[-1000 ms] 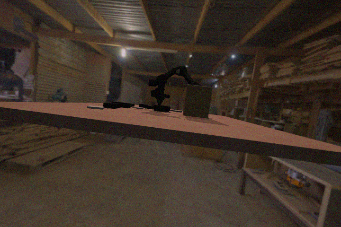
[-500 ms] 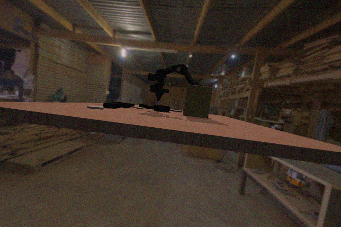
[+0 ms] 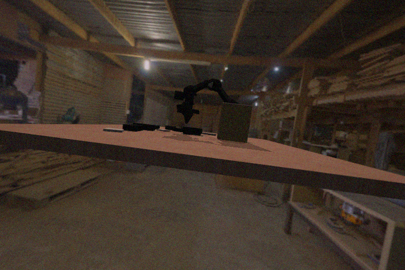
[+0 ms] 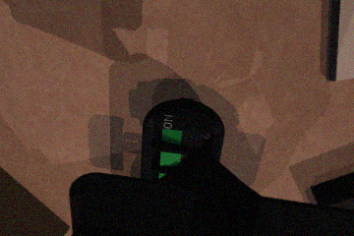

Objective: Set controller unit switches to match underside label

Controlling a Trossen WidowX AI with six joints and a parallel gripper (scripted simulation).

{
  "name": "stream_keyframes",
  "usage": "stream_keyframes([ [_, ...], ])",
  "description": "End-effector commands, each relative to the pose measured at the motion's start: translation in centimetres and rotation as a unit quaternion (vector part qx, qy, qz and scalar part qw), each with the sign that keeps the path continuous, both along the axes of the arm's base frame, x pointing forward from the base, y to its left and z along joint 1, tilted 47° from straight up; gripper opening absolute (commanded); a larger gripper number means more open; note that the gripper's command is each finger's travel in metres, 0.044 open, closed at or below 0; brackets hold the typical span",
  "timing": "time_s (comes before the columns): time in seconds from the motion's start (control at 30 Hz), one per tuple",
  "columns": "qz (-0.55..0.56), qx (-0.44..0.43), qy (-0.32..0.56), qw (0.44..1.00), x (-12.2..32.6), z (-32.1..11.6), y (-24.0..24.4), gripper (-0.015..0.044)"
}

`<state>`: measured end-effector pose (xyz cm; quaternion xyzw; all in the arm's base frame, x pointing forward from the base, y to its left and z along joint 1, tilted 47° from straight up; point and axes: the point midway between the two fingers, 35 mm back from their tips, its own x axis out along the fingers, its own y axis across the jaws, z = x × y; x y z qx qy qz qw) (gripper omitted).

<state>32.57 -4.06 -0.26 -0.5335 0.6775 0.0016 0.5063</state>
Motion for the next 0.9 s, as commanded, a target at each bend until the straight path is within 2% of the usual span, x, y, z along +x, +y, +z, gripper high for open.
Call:
stream_keyframes([
  [0.0, 0.000, -0.001, 0.005, 1.000, -0.1, -0.7, -0.6, 0.0000],
  [0.87, 0.000, -0.002, 0.005, 1.000, 0.0, -2.2, -2.4, 0.0000],
])
